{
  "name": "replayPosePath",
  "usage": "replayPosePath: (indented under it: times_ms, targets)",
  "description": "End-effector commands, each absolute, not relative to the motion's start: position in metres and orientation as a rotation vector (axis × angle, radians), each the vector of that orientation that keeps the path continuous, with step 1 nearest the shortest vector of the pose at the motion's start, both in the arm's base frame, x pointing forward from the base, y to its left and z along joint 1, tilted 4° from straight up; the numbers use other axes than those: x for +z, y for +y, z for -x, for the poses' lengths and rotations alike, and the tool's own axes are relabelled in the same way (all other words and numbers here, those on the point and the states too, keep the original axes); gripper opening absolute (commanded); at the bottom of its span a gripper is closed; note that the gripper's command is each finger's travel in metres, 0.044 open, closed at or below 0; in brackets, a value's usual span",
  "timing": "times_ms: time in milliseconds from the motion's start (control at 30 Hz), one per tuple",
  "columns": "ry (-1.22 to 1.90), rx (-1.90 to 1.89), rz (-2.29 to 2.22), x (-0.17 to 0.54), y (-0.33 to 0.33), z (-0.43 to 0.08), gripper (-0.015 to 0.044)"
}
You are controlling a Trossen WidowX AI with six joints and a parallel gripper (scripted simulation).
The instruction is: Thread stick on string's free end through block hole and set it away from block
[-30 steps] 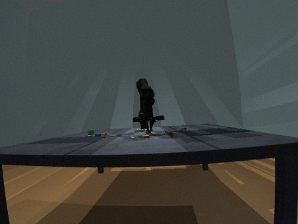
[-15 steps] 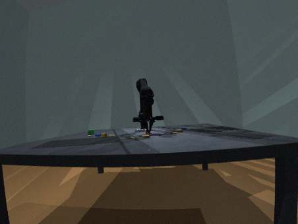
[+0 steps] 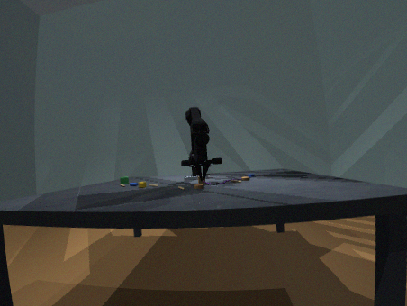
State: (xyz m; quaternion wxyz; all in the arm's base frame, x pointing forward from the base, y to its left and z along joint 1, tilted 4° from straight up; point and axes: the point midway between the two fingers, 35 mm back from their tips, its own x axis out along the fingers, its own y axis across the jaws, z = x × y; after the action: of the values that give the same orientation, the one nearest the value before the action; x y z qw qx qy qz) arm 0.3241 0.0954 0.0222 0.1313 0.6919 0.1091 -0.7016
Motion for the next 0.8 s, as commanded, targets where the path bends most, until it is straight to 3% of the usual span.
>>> replayPosePath:
  times_ms: [0,133,300,467,767]
  targets:
    - [0.317,-2.037,-2.009,0.022,0.095,-0.324,0.0026]
    - [0.317,-2.037,-2.009,0.022,0.095,-0.324,0.012]
    - [0.317,-2.037,-2.009,0.032,0.096,-0.326,0.012]
    - [0.317,-2.036,-2.01,0.1,0.099,-0.326,0.012]
    - [0.385,-1.981,-1.984,0.099,0.099,-0.327,0.012]
